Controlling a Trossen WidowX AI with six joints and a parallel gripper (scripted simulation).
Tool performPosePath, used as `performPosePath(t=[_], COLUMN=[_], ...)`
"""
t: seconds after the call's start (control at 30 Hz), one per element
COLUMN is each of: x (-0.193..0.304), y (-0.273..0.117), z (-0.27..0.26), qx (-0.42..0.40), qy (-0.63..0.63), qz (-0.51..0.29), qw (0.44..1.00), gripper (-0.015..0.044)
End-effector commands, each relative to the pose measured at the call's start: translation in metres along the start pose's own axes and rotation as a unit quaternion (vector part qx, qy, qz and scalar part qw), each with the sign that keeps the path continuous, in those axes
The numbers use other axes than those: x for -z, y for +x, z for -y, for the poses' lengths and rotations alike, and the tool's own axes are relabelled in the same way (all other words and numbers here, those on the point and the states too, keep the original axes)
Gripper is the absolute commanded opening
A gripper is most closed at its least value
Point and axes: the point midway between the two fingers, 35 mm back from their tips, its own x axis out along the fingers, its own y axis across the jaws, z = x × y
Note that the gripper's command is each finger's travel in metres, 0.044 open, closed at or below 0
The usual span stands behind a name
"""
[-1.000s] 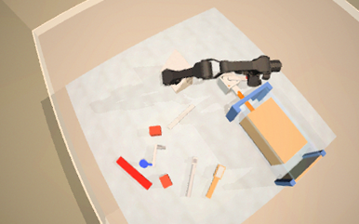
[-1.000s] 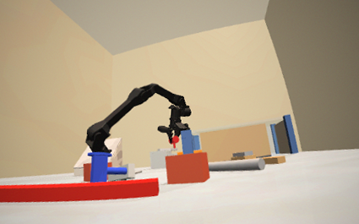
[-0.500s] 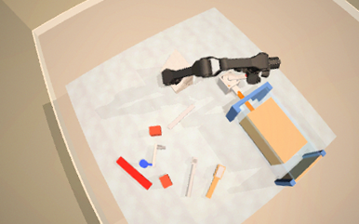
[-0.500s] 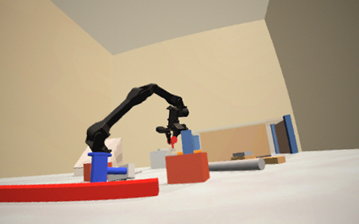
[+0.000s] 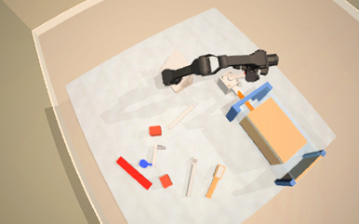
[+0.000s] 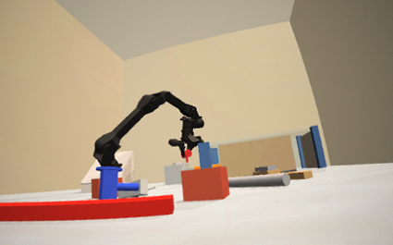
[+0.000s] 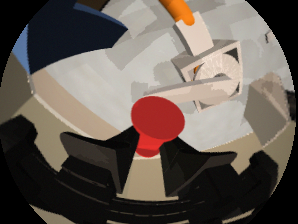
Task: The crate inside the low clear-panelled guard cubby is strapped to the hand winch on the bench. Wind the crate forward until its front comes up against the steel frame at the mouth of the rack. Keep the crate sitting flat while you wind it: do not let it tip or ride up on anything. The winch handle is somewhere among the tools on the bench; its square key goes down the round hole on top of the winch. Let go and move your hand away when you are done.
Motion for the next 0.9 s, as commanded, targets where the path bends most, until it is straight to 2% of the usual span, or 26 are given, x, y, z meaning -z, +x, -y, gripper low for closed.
performPosePath(t=[0.0, 0.87], x=[0.016, 0.034], y=[0.007, 0.015], z=[0.014, 0.039], qx=[0.015, 0.016], qy=[-0.009, -0.009], qz=[-0.008, -0.009], qw=[1.0, 1.0], gripper=[0.0, 0.0])
